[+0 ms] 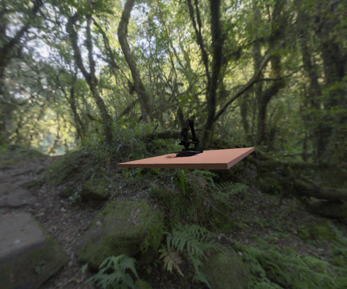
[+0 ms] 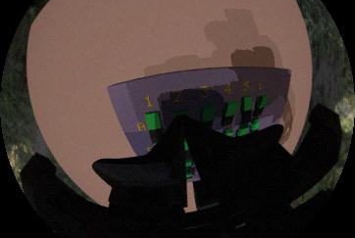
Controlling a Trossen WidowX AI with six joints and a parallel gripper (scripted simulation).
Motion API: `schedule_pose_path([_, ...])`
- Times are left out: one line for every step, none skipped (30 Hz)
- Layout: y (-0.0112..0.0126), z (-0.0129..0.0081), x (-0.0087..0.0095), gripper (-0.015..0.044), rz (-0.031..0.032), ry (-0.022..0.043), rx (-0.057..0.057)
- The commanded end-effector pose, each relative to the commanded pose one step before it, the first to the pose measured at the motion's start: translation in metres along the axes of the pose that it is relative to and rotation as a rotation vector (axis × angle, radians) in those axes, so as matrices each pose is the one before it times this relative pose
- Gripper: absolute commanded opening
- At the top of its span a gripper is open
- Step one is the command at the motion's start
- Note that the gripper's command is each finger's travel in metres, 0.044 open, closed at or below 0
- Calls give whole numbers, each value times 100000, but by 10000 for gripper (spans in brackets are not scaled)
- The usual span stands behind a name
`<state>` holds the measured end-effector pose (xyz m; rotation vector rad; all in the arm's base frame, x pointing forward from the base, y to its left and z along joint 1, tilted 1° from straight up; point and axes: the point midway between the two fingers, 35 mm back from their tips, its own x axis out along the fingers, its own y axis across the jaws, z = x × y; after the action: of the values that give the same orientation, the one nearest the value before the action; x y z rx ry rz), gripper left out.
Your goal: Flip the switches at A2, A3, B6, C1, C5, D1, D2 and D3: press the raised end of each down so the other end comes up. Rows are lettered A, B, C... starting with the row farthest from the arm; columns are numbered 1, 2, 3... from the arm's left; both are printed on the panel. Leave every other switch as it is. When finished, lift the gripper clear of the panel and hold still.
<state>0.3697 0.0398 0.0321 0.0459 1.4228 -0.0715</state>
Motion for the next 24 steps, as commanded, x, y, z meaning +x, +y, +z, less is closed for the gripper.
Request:
schedule_pose_path([-13, 11, 122, 0, -61, -37, -349])
schedule_pose_path([0, 0, 13, 0, 0, 0, 0])
schedule_pose_path([0, 0, 13, 0, 0, 0, 0])
schedule_pose_path([0, 0, 13, 0, 0, 0, 0])
schedule_pose_path([0, 0, 13, 0, 0, 0, 0])
schedule_pose_path([0, 0, 13, 0, 0, 0, 0])
schedule_pose_path([0, 0, 13, 0, 0, 0, 0])
schedule_pose_path([0, 0, 13, 0, 0, 0, 0])
schedule_pose_path([0, 0, 13, 0, 0, 0, 0])
schedule_pose_path([0, 0, 13, 0, 0, 0, 0])
schedule_pose_path([0, 0, 13, 0, 0, 0, 0])
schedule_pose_path([0, 0, 13, 0, 0, 0, 0])
schedule_pose_path([0, 0, 13, 0, 0, 0, 0])
schedule_pose_path([0, 0, 13, 0, 0, 0, 0])
schedule_pose_path([0, 0, 13, 0, 0, 0, 0])
schedule_pose_path([0, 0, 13, 0, 0, 0, 0])
schedule_pose_path([0, 0, 13, 0, 0, 0, 0])
schedule_pose_path([0, 0, 13, 0, 0, 0, 0])
schedule_pose_path([0, 0, 13, 0, 0, 0, 0])
schedule_pose_path([19, 15, -440, 0, 65, -123, 383])
schedule_pose_path([20, 38, -1070, 0, 21, -447, -19])
schedule_pose_path([17, -7, -1792, 0, 37, -739, -31])
schedule_pose_path([-8, -92, -1794, 0, 8, -716, -81])
schedule_pose_path([-25, -95, -1066, 0, -79, -387, -189])
